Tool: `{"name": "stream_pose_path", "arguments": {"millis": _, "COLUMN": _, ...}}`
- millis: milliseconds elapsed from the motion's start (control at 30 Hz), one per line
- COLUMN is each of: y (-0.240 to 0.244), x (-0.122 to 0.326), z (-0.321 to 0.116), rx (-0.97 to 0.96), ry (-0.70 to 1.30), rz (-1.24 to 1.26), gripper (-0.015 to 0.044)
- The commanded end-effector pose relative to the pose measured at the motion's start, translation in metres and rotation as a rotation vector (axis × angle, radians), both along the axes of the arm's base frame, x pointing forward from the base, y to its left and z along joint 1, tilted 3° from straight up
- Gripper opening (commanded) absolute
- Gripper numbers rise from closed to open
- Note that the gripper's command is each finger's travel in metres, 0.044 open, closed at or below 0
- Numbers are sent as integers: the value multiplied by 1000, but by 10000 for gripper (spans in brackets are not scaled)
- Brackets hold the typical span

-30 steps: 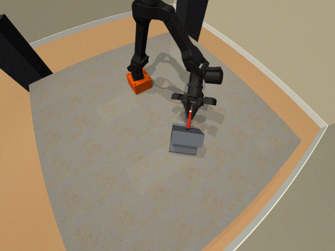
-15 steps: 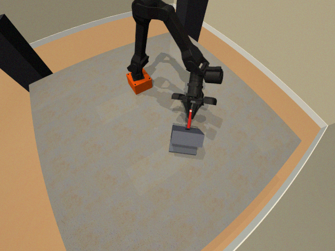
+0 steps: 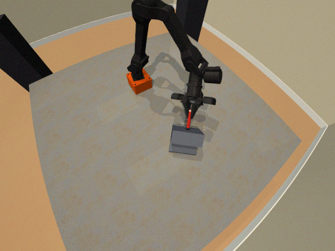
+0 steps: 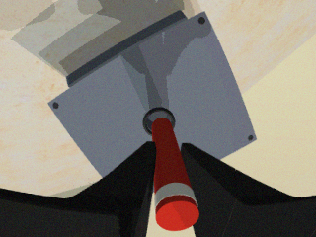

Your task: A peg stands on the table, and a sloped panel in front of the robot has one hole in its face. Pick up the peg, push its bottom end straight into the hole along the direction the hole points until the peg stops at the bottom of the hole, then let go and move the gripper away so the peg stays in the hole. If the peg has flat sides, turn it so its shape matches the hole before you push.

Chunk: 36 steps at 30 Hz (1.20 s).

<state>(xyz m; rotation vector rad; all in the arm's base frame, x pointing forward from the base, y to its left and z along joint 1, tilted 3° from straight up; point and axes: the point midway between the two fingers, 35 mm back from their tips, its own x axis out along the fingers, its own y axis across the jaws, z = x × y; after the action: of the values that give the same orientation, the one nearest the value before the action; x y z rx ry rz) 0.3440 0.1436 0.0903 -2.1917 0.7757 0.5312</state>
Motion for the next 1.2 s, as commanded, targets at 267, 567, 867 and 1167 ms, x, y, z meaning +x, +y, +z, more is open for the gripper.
{"name": "stream_pose_path", "arguments": {"millis": 267, "y": -5, "x": 1, "z": -5, "rx": -6, "ry": 4, "rz": -3, "gripper": 0}}
{"name": "stream_pose_path", "arguments": {"millis": 567, "y": -5, "x": 4, "z": -7, "rx": -6, "ry": 4, "rz": -3, "gripper": 0}}
{"name": "stream_pose_path", "arguments": {"millis": 867, "y": -5, "x": 6, "z": -9, "rx": -6, "ry": 4, "rz": -3, "gripper": 0}}
{"name": "stream_pose_path", "arguments": {"millis": 1167, "y": -7, "x": 11, "z": -12, "rx": -6, "ry": 3, "rz": -3, "gripper": 0}}
